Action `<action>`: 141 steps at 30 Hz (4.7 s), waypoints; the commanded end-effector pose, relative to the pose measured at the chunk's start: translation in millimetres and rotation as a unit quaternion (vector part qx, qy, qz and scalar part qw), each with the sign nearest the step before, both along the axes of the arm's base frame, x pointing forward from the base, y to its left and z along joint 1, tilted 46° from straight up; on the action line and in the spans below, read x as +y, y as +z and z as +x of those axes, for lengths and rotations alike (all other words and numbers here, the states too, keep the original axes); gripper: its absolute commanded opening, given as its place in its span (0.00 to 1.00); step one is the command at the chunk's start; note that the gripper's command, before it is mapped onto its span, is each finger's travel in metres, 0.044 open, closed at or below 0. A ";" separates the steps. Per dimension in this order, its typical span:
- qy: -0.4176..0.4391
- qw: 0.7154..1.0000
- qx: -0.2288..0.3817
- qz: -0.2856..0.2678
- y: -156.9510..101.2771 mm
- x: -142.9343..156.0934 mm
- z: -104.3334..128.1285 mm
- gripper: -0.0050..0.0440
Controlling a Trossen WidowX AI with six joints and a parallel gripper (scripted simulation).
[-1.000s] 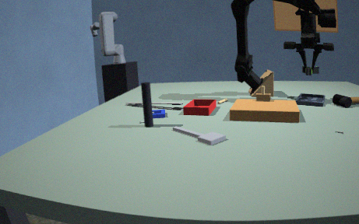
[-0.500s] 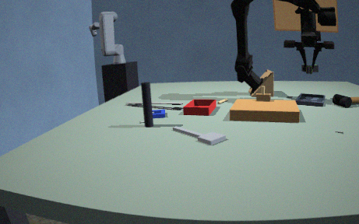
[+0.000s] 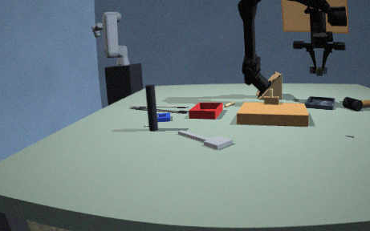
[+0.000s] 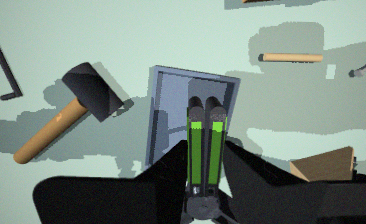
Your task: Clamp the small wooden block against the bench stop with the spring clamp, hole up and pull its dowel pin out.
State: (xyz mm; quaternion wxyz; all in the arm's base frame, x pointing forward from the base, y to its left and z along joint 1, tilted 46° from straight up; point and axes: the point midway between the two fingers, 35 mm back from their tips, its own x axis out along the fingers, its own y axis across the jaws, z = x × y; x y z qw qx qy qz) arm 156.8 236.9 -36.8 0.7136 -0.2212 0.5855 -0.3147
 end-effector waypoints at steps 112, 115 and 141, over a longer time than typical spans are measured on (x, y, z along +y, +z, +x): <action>0.237 0.941 0.239 -0.036 11.8 3.3 51.2 0.10; 0.244 0.938 0.245 -0.037 12.1 3.2 52.6 0.10; 0.292 0.909 0.294 -0.045 14.9 2.3 63.6 0.10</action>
